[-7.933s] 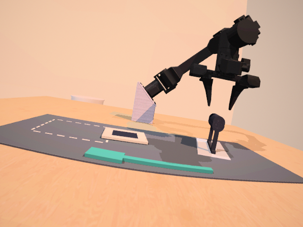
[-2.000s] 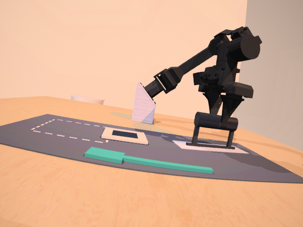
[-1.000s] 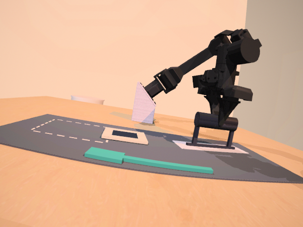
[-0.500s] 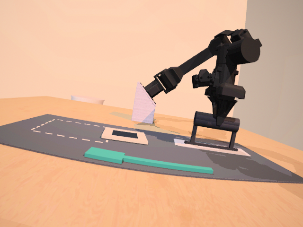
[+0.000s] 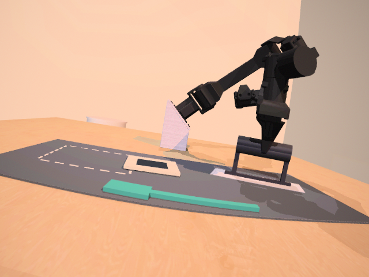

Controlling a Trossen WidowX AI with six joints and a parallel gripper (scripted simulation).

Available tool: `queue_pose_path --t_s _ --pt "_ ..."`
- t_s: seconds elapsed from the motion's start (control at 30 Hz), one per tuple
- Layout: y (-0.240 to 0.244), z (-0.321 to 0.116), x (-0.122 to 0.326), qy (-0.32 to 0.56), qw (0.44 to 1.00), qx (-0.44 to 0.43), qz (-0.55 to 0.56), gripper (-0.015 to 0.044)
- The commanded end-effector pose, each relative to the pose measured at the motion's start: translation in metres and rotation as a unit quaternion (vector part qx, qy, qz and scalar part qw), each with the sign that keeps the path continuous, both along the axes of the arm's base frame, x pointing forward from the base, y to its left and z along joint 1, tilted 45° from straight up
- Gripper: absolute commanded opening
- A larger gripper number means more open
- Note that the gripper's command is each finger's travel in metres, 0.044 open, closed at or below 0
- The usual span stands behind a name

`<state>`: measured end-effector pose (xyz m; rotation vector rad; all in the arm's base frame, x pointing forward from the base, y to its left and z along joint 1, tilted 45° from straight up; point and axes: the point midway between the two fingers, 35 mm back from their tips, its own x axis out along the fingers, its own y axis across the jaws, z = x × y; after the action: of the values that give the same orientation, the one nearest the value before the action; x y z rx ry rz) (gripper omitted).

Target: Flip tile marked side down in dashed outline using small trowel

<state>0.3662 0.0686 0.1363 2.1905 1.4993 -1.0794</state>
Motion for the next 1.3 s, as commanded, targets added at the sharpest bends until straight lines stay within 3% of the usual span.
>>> queue_pose_path --t_s 0.0,0.2,0.8,0.97,1.2,1.27 --pt "0.001 0.000 -0.001 0.011 1.000 0.004 -0.008 0.0130" --pt "0.001 0.000 -0.001 0.011 1.000 0.004 -0.008 0.0270" --pt "0.001 0.000 -0.001 0.011 1.000 0.004 -0.008 0.0270" --pt "-0.029 0.029 -0.008 0.011 1.000 0.003 -0.008 0.0270" --pt "-0.030 0.031 -0.009 0.011 1.000 0.003 -0.008 0.0270" --pt "-0.035 0.032 -0.009 0.013 1.000 0.001 -0.013 0.0300"
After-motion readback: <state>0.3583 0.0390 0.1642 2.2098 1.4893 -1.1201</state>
